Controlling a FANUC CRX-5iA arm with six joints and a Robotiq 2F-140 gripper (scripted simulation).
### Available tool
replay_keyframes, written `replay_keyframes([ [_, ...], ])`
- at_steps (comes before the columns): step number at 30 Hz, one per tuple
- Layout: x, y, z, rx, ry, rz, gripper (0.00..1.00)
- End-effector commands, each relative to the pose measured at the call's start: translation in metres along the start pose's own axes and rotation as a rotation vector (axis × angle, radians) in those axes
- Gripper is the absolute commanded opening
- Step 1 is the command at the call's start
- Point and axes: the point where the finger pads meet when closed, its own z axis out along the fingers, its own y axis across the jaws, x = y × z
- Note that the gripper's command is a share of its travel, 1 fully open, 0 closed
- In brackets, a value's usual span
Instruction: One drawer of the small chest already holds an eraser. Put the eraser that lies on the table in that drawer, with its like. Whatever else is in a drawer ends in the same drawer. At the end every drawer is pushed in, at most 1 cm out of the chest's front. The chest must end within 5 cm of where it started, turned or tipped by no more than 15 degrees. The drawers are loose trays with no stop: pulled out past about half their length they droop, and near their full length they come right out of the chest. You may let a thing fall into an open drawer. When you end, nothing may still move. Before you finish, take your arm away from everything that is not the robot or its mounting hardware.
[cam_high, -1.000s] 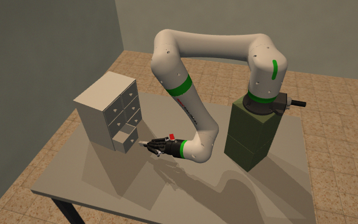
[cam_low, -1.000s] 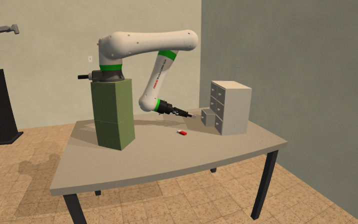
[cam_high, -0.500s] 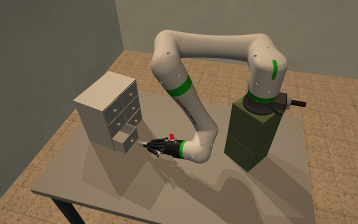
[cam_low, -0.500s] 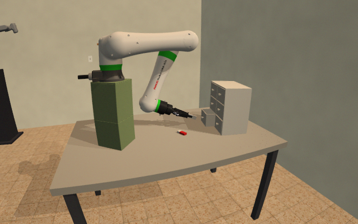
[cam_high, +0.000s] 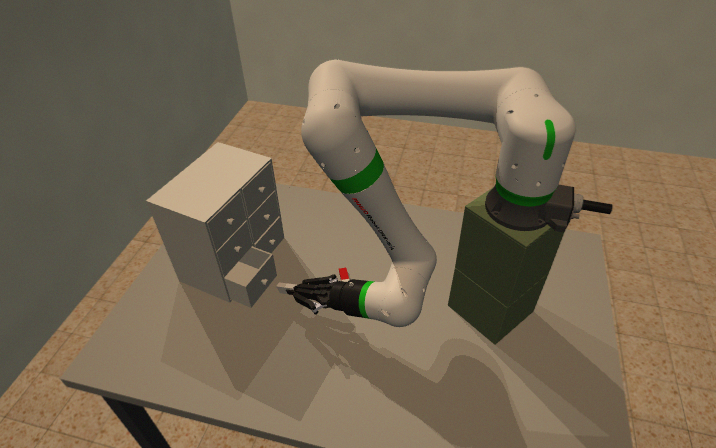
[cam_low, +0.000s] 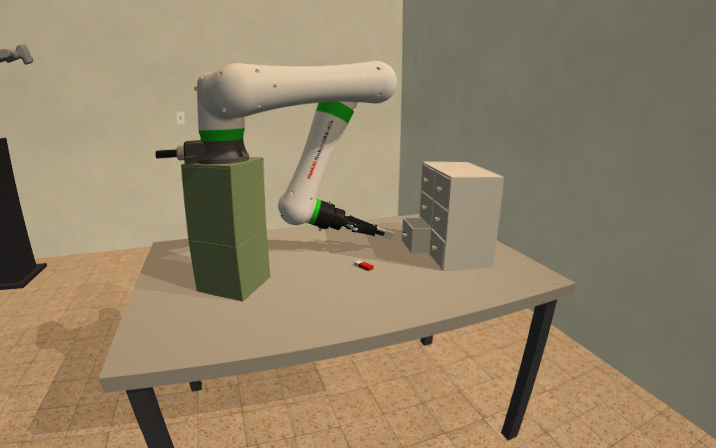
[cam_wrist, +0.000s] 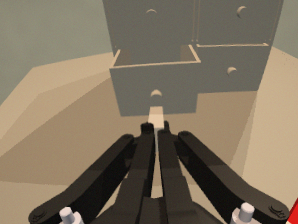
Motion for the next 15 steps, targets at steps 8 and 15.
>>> replay_keyframes([
  [8,0.0003,0.0,0.0008,0.0,0.0,0.0,0.0],
  [15,0.0009,0.0,0.0022,0.0,0.0,0.0,0.0],
])
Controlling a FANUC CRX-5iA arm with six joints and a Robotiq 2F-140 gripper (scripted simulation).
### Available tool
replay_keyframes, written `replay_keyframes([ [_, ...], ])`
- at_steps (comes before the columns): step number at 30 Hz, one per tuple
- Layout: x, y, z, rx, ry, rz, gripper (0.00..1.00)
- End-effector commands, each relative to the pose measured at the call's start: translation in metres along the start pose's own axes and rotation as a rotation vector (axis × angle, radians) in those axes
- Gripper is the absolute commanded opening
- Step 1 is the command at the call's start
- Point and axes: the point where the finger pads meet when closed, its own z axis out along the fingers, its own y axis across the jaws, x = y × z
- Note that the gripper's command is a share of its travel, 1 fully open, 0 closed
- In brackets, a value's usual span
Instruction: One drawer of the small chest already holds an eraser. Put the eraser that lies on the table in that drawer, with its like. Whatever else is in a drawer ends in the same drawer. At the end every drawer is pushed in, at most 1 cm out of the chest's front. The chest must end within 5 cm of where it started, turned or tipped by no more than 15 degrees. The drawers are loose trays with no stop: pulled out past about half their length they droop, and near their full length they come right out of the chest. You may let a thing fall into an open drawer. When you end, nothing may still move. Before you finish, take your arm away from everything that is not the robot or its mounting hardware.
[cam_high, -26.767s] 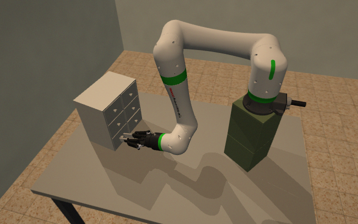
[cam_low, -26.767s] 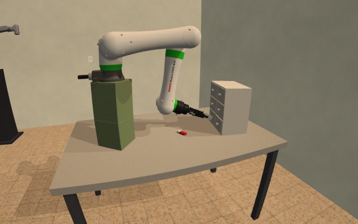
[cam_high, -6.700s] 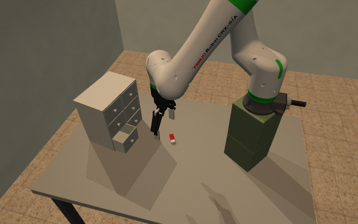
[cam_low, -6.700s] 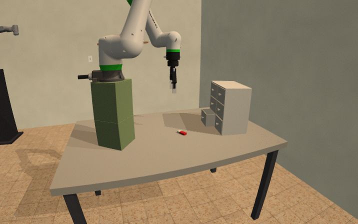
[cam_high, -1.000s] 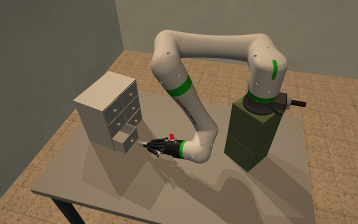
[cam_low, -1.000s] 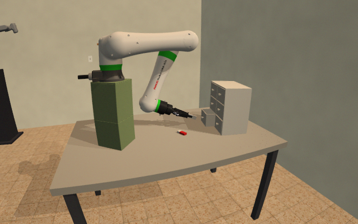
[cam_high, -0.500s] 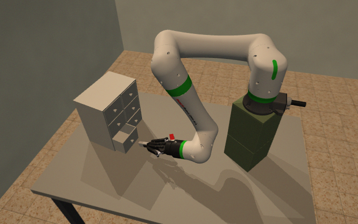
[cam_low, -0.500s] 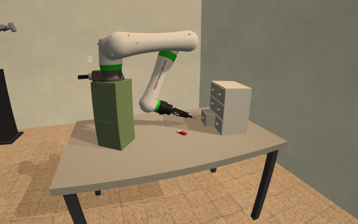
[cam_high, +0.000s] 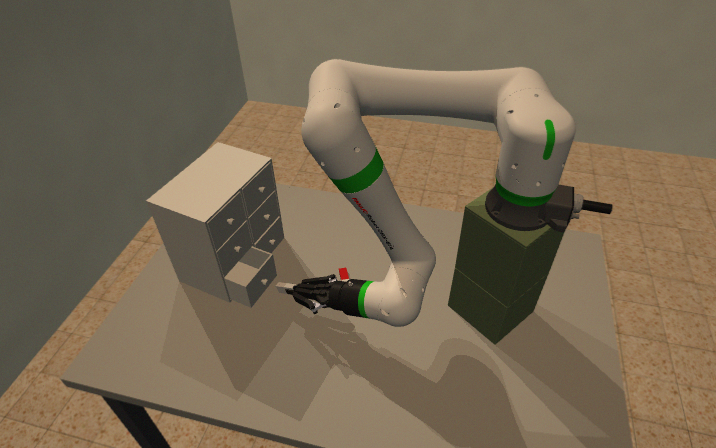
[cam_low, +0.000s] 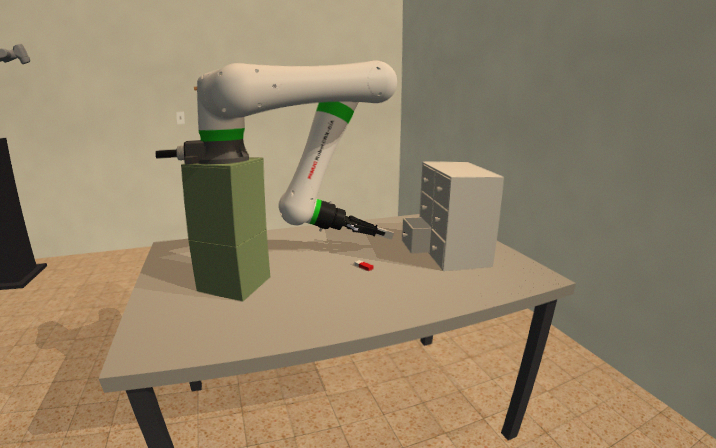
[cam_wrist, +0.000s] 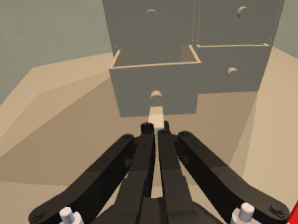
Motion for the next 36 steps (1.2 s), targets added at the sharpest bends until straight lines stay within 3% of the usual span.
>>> replay_keyframes([
  [1,0.0,0.0,0.001,0.0,0.0,0.0,0.0],
  [36,0.014,0.0,0.037,0.0,0.0,0.0,0.0],
])
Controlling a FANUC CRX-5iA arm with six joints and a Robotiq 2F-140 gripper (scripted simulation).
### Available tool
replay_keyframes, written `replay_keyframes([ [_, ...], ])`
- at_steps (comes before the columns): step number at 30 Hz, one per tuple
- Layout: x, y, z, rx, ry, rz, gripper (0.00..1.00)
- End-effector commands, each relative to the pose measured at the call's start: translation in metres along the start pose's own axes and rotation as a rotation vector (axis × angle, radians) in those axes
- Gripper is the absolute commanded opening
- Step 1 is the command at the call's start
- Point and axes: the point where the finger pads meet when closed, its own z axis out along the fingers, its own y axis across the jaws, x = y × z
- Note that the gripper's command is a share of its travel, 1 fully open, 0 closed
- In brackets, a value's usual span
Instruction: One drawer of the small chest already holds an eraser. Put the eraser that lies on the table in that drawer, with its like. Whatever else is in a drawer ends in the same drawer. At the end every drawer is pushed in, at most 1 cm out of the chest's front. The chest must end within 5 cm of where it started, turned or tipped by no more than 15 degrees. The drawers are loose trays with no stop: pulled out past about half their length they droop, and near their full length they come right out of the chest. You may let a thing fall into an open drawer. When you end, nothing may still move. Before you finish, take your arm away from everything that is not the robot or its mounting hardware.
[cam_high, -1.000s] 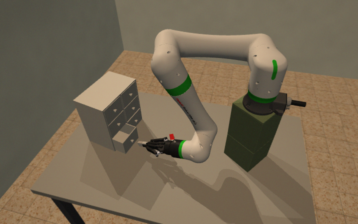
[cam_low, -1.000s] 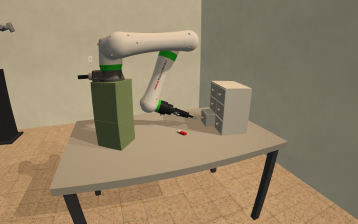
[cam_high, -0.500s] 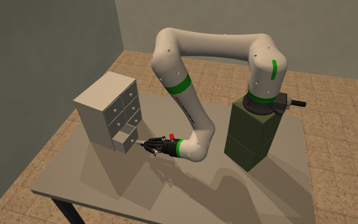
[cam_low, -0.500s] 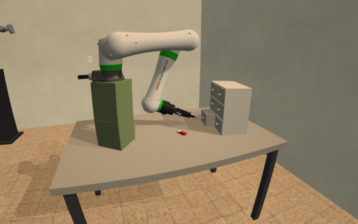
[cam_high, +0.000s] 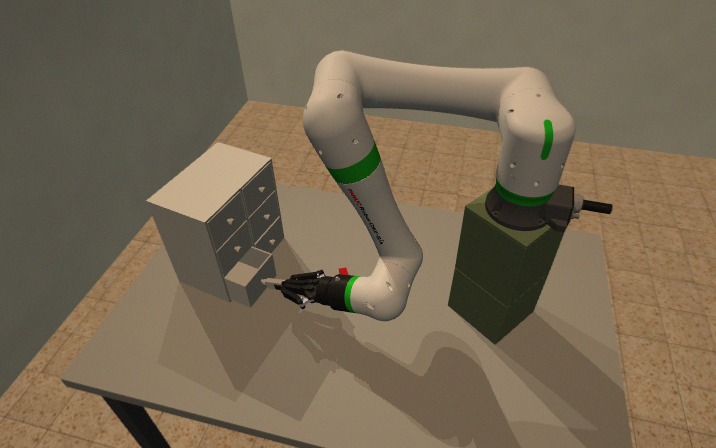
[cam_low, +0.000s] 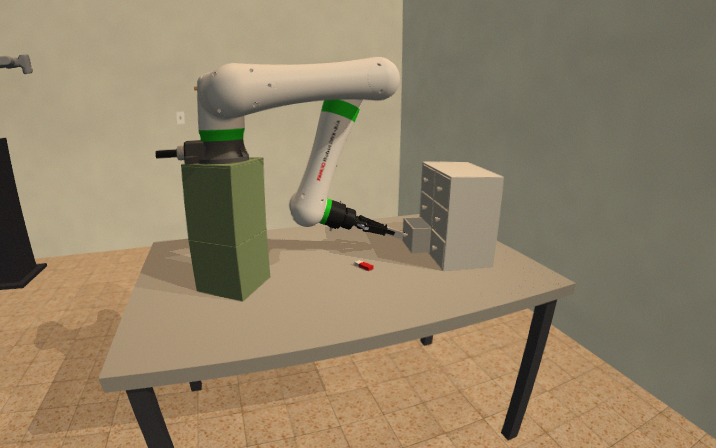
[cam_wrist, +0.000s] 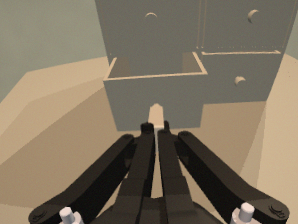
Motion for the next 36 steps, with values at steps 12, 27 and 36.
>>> replay_keyframes([
  [12,0.008,0.0,0.021,0.0,0.0,0.0,0.0],
  [27,0.017,0.0,0.045,0.0,0.0,0.0,0.0],
  [36,0.02,0.0,0.053,0.0,0.0,0.0,0.0],
])
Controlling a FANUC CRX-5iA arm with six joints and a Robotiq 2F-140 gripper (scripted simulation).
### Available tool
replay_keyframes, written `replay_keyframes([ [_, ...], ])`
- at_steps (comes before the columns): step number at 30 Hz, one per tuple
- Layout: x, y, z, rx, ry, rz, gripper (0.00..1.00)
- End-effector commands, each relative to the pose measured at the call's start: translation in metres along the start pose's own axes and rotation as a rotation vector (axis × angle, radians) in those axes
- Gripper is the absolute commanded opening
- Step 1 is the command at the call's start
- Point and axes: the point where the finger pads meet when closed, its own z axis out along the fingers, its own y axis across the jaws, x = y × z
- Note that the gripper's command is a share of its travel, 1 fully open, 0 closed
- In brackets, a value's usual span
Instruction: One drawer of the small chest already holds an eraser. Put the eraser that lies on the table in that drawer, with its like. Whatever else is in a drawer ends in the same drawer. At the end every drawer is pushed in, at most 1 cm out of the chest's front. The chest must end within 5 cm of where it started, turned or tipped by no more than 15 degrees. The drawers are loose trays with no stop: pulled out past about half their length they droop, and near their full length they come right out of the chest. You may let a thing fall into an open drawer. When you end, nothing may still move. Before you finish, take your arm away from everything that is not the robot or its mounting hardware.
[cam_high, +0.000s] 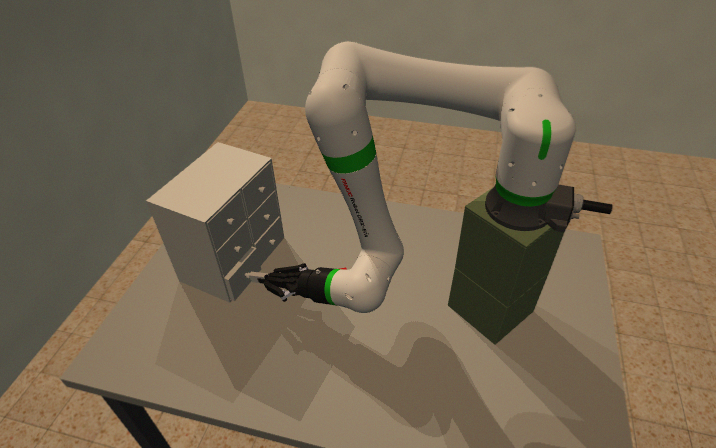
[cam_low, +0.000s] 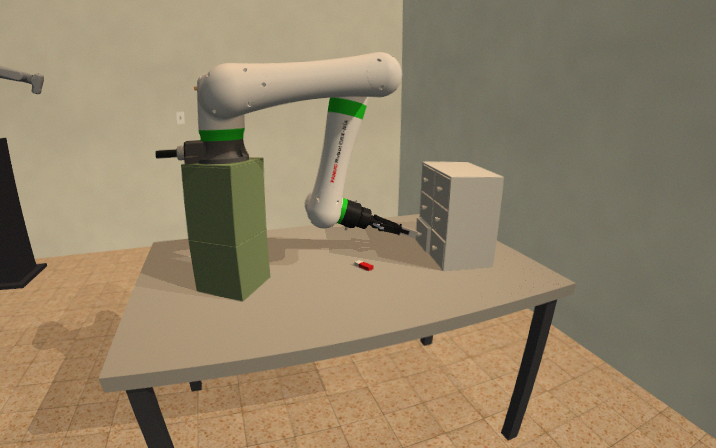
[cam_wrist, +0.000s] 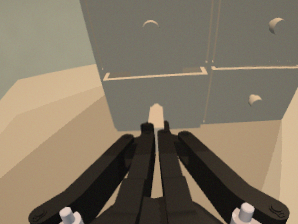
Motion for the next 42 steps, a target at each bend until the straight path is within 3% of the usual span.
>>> replay_keyframes([
  [1,0.0011,0.0001,0.0024,0.0,0.0,0.0,0.0],
  [42,0.0043,0.0001,0.0112,0.0,0.0,0.0,0.0],
])
